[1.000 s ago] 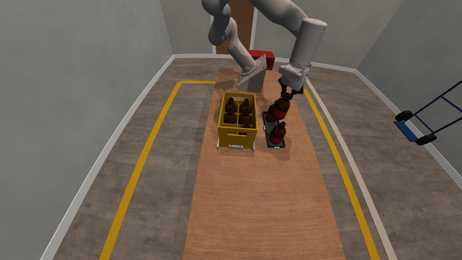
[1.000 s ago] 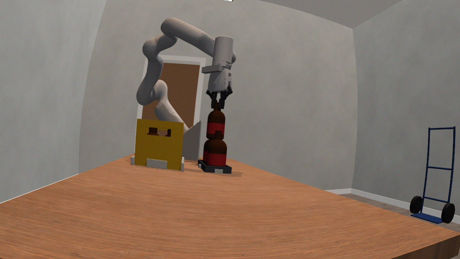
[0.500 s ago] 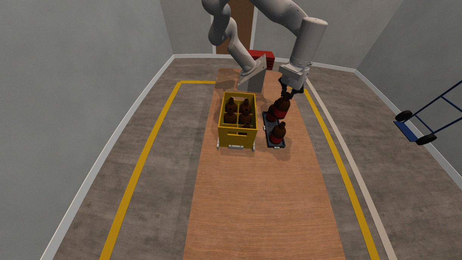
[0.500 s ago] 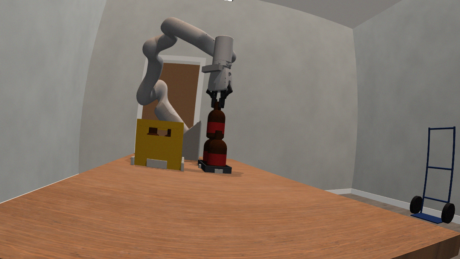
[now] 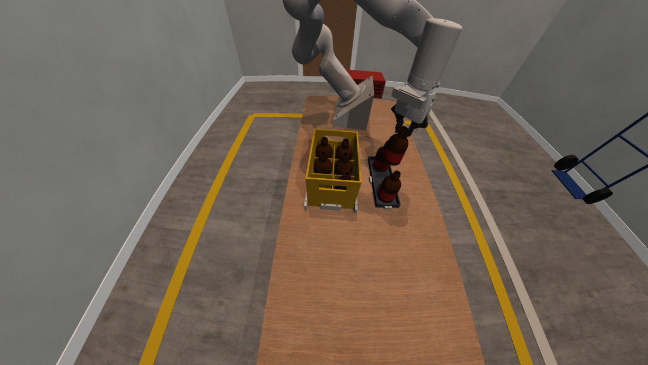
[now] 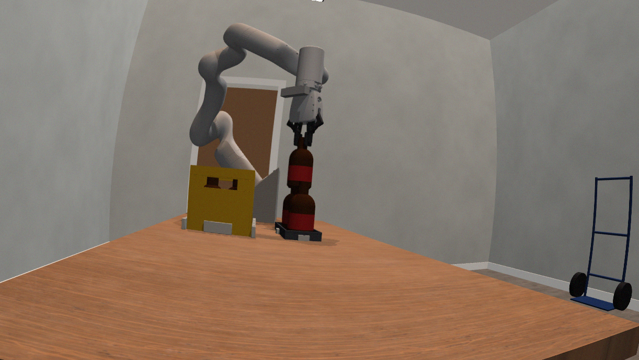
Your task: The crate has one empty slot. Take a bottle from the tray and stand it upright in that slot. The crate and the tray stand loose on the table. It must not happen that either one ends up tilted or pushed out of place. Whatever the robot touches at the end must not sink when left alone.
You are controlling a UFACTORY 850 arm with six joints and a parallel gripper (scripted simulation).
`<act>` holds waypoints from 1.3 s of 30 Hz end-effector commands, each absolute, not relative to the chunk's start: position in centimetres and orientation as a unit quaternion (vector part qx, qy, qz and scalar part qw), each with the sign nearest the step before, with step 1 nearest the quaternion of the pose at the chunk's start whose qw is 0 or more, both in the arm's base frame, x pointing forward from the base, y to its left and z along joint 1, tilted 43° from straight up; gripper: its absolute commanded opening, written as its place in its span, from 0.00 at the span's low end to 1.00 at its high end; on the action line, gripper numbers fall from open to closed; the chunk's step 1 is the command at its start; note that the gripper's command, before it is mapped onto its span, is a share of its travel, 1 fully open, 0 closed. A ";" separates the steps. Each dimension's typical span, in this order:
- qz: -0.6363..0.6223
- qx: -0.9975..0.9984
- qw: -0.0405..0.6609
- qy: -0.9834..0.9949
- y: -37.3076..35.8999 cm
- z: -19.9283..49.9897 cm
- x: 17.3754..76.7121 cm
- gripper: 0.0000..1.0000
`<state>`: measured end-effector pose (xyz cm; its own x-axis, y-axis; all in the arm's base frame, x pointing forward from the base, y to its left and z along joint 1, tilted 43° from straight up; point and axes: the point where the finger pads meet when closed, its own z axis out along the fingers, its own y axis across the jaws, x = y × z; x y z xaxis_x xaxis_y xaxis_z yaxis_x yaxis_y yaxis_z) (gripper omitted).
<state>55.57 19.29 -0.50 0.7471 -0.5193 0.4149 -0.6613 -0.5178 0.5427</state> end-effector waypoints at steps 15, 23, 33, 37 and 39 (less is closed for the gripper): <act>0.101 0.866 0.352 -0.341 20.6 0.9 55.8 0.00; 0.101 0.866 0.352 -0.341 20.9 1.2 55.8 0.00; 0.101 0.866 0.352 -0.341 21.0 1.4 55.8 0.00; 0.101 0.866 0.352 -0.341 21.0 1.4 55.8 0.00; 0.101 0.866 0.352 -0.341 21.0 1.4 55.8 0.00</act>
<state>55.73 20.95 1.29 0.7470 -0.5193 0.4150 -0.6614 -0.5179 0.5425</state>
